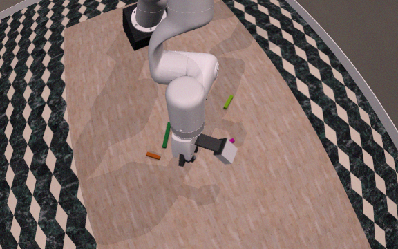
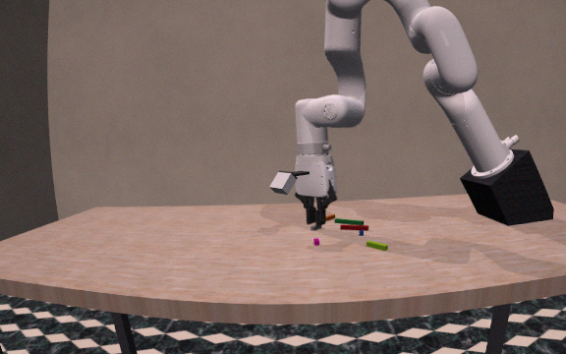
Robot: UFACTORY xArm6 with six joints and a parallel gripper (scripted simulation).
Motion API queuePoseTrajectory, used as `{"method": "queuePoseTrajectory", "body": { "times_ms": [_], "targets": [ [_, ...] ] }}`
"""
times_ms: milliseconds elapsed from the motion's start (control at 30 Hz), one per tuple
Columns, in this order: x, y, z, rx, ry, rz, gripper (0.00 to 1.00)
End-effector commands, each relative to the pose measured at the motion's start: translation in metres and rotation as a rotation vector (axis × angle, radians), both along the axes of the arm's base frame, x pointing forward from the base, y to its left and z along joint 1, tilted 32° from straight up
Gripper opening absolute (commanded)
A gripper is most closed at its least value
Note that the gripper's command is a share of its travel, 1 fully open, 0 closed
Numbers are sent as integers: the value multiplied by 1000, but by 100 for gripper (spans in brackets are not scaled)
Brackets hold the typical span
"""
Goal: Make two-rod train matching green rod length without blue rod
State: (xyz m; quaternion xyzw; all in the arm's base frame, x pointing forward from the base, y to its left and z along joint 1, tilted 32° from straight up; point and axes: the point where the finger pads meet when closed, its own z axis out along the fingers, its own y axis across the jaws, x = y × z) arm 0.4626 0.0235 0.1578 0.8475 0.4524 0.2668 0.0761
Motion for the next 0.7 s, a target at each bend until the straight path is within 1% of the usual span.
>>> {"method": "queuePoseTrajectory", "body": {
  "times_ms": [0, 367, 667],
  "targets": [
    [2, 0, 0, 0, -3, 0, 24],
    [6, 1, -8, 0, -3, 0, 24],
    [7, 1, -9, 0, -3, 0, 24]
  ]
}}
